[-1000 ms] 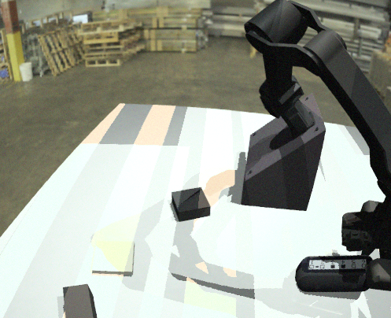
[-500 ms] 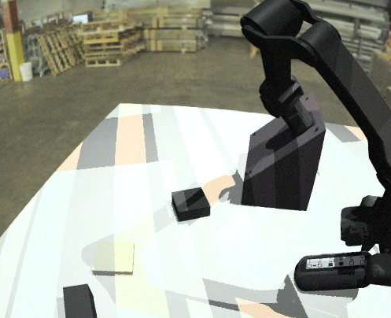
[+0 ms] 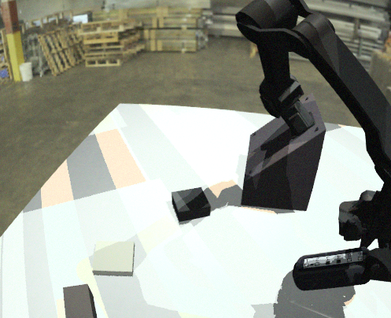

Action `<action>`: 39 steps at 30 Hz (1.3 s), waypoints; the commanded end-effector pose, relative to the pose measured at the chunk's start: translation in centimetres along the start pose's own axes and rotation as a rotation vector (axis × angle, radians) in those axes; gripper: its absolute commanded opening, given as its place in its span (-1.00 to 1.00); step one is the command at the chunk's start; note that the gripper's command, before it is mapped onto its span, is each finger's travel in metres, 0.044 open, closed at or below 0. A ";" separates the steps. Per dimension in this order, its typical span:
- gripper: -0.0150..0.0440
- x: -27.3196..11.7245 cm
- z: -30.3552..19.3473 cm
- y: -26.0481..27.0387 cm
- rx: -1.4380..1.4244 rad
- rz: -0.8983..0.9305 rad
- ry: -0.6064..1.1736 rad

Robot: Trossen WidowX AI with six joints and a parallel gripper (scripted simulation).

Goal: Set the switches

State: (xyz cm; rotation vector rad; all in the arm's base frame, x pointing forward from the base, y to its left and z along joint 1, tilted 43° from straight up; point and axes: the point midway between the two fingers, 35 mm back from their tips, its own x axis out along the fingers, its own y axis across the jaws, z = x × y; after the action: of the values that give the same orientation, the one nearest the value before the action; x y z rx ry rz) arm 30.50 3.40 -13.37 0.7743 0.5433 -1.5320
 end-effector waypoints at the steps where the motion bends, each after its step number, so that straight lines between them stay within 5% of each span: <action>1: 0.65 -0.4 0.3 0.1 0.005 0.003 -0.002; 39: 0.65 -2.6 2.5 0.1 0.005 0.002 -0.003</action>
State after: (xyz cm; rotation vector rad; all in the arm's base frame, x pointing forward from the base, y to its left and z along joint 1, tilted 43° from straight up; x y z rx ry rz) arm 30.23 3.53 -10.23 0.7807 0.5459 -1.5310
